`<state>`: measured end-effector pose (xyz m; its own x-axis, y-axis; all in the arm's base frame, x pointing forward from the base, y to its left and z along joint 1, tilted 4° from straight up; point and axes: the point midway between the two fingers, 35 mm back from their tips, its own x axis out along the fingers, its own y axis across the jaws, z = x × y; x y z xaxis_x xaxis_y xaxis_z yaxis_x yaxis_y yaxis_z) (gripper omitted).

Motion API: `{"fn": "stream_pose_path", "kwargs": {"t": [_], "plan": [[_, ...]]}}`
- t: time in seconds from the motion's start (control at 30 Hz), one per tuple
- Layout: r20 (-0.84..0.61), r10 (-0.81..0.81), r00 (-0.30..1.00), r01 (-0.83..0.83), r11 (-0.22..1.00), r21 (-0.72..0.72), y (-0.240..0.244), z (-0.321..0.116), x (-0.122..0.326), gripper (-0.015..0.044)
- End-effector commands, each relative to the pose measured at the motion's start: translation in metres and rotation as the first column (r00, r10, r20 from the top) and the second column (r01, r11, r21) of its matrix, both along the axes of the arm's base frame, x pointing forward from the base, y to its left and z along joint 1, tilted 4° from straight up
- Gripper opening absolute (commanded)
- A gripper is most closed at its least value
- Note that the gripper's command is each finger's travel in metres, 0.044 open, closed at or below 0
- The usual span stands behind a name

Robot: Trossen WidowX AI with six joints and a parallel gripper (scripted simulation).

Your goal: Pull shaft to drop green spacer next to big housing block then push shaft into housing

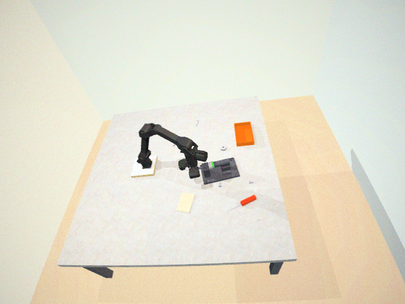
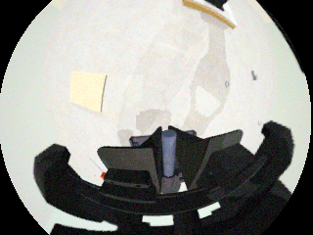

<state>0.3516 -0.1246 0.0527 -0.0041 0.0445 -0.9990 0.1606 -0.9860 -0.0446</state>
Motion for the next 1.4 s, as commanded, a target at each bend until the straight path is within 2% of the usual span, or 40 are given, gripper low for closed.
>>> {"fn": "stream_pose_path", "kwargs": {"t": [0.0,1.37], "plan": [[0.000,0.006,1.000,-0.006,1.000,-0.003,-0.0006,0.0004,-0.0007,0.0000],[0.000,0.006,1.000,-0.006,1.000,-0.003,-0.0013,0.0004,-0.0050,0.0000]]}}
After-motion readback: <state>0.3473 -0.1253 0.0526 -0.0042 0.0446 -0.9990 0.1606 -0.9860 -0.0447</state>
